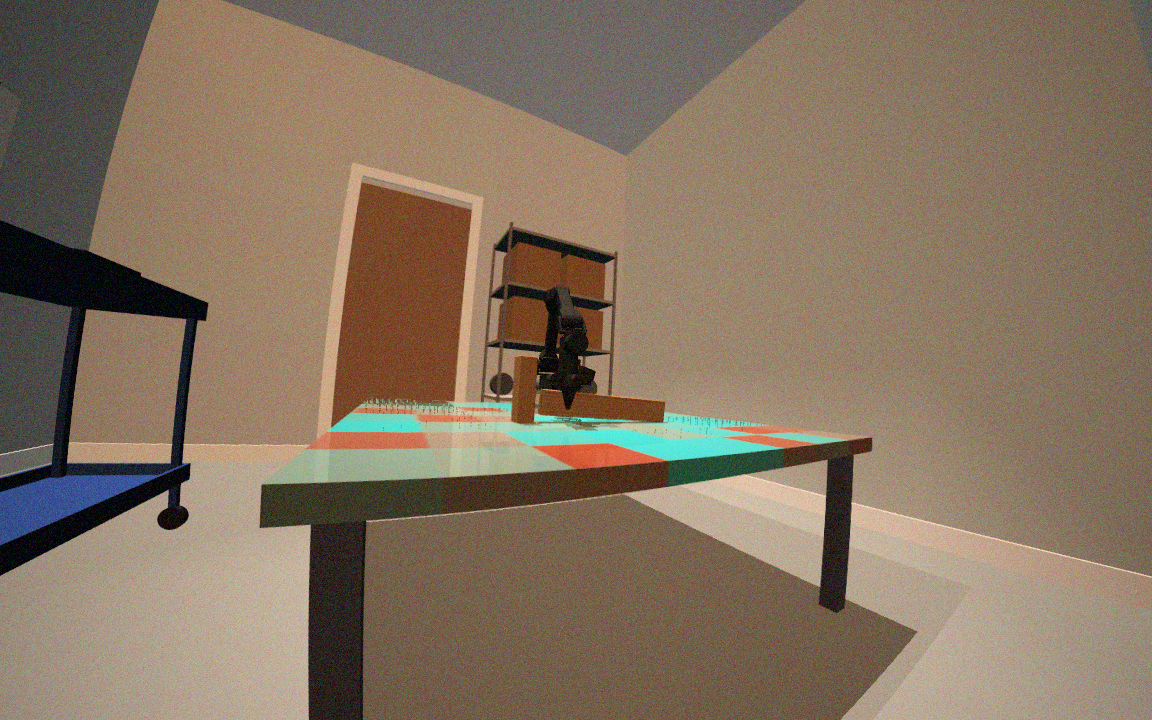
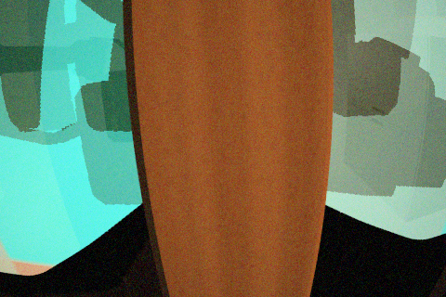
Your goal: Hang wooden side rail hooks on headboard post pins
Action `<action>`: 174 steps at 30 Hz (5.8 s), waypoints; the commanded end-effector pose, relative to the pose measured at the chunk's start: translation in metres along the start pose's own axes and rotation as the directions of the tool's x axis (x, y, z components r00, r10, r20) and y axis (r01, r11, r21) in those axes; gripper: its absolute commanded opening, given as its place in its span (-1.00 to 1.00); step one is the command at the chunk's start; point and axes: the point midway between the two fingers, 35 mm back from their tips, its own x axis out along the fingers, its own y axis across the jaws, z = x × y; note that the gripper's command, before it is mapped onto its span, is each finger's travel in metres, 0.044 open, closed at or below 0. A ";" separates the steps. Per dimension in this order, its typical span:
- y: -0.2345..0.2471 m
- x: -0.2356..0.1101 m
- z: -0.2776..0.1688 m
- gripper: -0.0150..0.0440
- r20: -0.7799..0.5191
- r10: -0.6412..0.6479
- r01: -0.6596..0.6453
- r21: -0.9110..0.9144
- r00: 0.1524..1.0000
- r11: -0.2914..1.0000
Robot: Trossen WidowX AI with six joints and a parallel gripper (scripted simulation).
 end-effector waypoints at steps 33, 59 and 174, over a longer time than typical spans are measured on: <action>-0.004 -0.006 -0.005 -0.49 -0.004 -0.012 0.012 -0.001 1.000 1.000; -0.003 -0.003 -0.008 -0.49 -0.004 -0.012 0.012 -0.001 1.000 1.000; -0.004 -0.004 -0.019 -0.49 -0.005 -0.012 0.012 -0.001 1.000 1.000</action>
